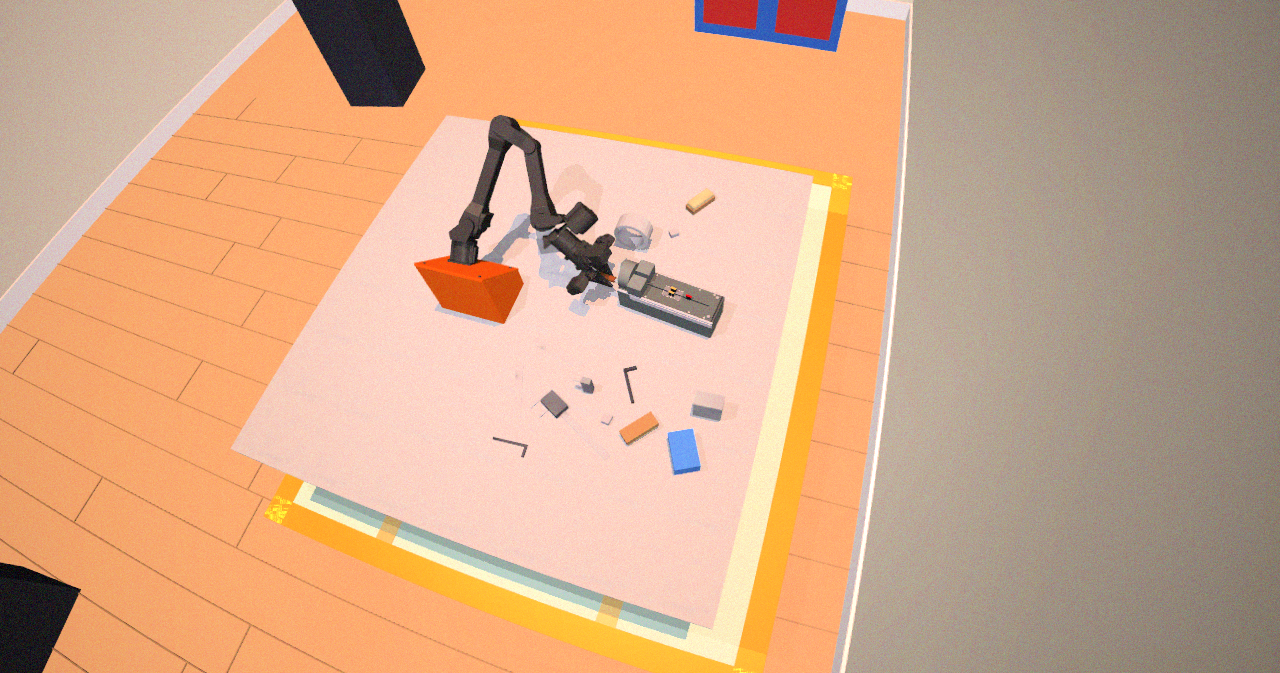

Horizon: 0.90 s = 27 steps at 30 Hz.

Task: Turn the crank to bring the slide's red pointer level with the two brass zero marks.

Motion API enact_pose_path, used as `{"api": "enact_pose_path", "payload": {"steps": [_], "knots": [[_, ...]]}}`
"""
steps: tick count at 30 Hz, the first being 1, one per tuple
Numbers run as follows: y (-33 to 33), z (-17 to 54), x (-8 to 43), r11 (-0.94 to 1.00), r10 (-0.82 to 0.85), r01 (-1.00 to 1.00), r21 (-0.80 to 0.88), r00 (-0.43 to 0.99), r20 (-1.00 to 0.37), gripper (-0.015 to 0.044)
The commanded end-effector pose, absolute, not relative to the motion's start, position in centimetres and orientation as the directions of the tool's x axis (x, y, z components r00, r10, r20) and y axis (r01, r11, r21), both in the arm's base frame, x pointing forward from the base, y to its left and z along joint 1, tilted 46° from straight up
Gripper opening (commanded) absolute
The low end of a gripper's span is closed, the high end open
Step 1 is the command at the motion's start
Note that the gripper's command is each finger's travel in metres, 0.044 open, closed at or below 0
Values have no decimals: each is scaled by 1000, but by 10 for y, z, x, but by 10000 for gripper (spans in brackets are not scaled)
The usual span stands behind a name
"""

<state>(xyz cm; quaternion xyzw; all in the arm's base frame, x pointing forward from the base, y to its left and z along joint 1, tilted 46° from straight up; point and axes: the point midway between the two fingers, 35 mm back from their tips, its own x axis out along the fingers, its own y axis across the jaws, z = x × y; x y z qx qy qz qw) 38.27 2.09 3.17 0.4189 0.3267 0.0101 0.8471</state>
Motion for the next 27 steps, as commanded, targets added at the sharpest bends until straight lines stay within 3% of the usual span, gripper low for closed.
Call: {"api": "enact_pose_path", "payload": {"steps": [1, 27], "knots": [[26, 34, 385, 648, 292, 256, 717, 786, -545, 0], [42, 62, 391, 647, 293, 256, 718, 787, -544, 0]]}}
